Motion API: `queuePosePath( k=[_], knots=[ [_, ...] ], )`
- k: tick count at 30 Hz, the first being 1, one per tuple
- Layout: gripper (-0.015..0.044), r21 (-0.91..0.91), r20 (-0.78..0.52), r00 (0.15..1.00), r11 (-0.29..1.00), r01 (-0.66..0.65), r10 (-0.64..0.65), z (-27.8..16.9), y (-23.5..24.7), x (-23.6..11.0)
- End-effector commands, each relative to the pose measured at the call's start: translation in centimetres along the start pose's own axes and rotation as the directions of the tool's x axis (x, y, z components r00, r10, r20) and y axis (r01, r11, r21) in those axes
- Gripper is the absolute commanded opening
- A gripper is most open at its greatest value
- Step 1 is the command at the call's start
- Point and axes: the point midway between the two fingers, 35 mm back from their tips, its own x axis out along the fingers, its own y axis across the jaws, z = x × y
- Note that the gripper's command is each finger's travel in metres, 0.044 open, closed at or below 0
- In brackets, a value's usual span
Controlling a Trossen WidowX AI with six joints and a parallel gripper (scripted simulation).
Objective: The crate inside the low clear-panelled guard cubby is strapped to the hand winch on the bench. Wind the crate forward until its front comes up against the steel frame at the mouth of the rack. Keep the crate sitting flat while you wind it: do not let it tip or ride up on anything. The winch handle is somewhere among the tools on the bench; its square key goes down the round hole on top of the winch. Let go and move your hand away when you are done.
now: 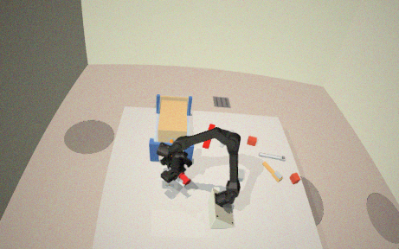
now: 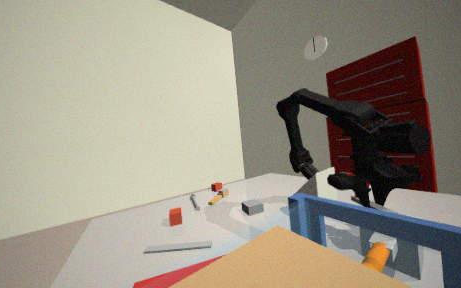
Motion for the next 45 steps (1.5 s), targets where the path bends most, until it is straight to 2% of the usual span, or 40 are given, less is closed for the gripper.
queuePosePath(
  k=[1, 13, 45],
  knots=[
    [0.0000, -0.016, -0.005, 1.000, 1.000, -0.001, 0.001, 0.05, -0.15, 0.39],
    [0.0000, -0.065, -0.007, 1.000, 0.998, 0.001, -0.002, 0.04, -0.33, 0.40],
    [0.0000, 0.032, -0.002, 1.000, 0.999, -0.004, 0.004, 0.04, 0.09, 0.40]
  ],
)
